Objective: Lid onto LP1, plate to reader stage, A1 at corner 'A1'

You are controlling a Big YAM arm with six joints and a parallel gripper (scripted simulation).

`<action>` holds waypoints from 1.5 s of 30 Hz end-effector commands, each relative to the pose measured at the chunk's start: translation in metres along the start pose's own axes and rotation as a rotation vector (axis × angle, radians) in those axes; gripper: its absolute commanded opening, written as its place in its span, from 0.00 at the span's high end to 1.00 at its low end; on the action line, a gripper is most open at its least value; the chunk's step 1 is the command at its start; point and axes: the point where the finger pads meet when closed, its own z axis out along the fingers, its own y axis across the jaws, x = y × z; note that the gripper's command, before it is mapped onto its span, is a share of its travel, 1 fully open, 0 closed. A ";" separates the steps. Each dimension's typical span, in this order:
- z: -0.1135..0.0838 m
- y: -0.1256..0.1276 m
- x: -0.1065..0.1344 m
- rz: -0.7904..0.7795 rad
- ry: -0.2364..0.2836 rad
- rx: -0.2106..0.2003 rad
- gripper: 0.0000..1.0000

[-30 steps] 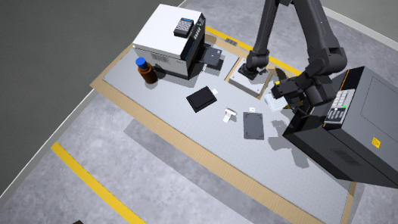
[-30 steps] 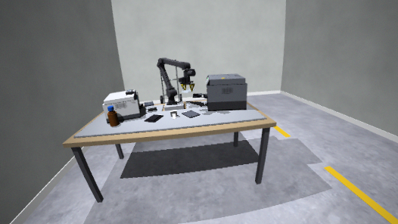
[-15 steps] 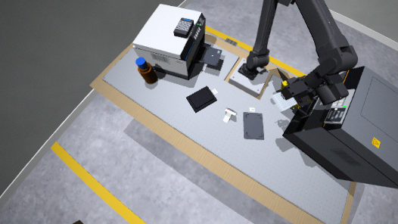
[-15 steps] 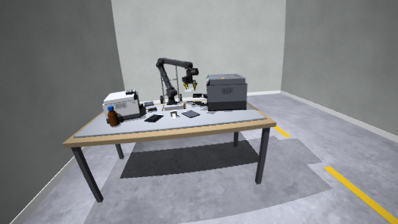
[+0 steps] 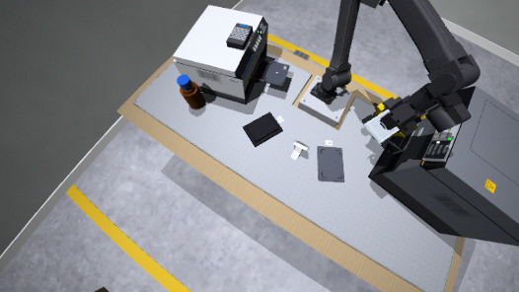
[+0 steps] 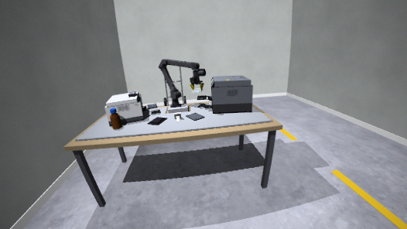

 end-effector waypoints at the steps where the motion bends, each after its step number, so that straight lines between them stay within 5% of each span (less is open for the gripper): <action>1: -0.016 0.013 0.004 -0.043 -0.001 -0.023 0.14; 40: -0.025 0.012 0.106 -0.383 0.014 -0.005 0.14; 45: -0.025 0.016 0.108 -0.331 0.003 -0.019 0.14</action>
